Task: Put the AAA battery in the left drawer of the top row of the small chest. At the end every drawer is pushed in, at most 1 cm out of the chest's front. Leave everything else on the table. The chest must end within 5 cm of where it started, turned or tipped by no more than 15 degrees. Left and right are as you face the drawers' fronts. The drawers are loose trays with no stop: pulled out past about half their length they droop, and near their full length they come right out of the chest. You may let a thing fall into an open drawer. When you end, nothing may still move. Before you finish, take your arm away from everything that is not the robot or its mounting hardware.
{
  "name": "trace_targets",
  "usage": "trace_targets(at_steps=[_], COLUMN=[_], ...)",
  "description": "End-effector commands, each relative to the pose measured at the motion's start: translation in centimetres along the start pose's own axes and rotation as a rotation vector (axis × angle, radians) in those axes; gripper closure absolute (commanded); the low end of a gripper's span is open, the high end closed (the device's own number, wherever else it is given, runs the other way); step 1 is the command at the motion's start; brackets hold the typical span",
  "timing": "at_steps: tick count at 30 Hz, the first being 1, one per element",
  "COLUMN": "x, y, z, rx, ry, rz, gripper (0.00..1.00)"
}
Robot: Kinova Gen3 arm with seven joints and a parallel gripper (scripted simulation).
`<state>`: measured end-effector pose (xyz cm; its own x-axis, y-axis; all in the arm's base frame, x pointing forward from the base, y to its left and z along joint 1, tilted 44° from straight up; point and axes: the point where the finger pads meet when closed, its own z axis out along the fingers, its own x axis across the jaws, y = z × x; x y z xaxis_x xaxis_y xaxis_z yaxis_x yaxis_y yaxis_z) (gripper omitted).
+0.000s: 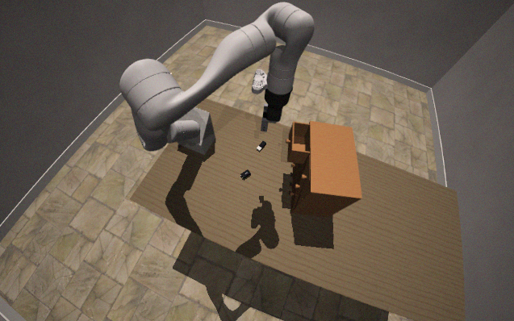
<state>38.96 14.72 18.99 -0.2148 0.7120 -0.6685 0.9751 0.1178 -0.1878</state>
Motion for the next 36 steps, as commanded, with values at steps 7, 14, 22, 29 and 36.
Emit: trace_targets(at_steps=[7, 14, 22, 29, 36], x=[0.0, 0.1, 2.2, 2.3, 2.3], y=[0.0, -0.2, -8.4, -9.2, -9.2], z=[-0.1, -0.1, 0.5, 0.6, 0.7], rx=[-0.002, -0.002, -0.001, -0.001, -0.004], ry=[0.001, 0.001, 0.0, -0.001, -0.001], rz=[0.0, 0.0, 0.0, 0.0, 0.0], gripper=[0.0, 0.0, 0.0, 0.0, 0.0])
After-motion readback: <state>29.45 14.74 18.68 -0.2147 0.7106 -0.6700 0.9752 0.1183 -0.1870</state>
